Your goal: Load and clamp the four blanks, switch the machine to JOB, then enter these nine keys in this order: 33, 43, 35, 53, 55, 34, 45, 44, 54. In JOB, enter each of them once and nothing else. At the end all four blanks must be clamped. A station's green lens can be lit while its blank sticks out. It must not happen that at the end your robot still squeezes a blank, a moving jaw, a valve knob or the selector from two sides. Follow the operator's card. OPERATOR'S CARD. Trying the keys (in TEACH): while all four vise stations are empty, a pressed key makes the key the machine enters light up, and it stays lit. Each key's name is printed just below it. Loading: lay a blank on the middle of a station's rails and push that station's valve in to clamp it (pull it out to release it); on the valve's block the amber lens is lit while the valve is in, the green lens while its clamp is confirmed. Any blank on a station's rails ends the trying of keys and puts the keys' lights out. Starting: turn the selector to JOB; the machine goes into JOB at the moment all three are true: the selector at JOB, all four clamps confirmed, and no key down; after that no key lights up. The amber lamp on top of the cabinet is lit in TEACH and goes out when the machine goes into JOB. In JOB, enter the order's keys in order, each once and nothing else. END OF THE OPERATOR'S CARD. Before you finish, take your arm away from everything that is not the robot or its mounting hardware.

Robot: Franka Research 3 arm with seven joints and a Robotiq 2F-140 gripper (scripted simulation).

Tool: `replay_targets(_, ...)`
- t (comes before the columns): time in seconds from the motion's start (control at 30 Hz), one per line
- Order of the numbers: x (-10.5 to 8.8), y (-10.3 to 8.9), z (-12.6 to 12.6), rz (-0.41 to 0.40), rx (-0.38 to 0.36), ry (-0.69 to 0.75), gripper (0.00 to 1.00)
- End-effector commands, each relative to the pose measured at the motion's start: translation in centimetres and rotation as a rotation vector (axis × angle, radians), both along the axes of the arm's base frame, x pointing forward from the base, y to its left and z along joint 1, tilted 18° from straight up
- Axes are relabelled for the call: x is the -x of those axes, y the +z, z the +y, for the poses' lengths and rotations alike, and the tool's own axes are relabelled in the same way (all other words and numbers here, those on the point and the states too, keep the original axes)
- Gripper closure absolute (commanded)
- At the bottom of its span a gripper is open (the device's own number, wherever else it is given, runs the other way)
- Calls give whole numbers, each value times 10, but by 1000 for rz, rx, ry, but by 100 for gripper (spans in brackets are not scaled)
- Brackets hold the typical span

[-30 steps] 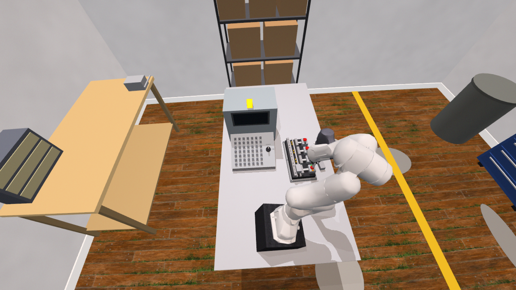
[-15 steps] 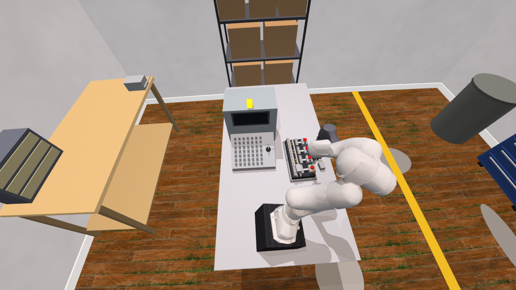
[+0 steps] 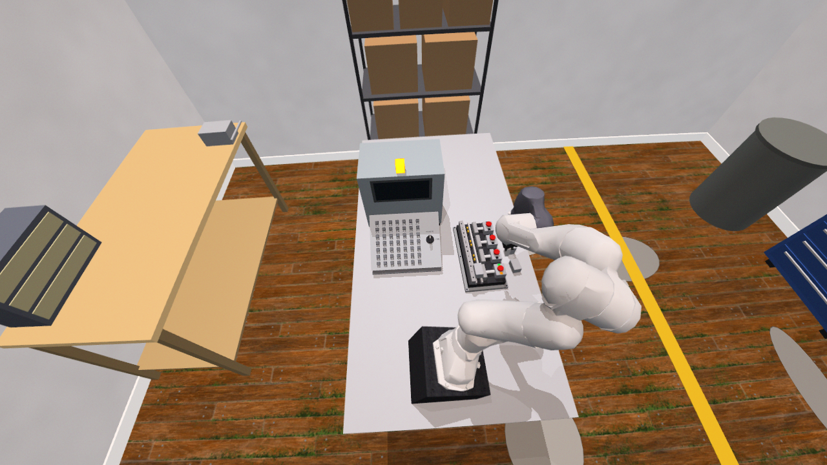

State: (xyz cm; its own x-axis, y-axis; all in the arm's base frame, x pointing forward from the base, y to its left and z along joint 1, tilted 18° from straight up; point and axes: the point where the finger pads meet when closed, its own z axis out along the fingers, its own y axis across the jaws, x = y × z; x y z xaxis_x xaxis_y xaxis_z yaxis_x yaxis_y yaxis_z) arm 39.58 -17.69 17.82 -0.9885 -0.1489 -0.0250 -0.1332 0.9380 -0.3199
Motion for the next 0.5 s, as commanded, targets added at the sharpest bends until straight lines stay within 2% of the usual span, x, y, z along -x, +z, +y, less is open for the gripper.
replay_targets(0.0,9,6,2,33,1,3,100)
replay_targets(0.3,9,12,3,33,1,4,100)
replay_targets(0.33,5,15,-2,35,0,10,100)
replay_targets(0.4,-15,25,-27,43,-3,38,100)
replay_targets(0.47,-15,25,-27,43,-3,38,100)
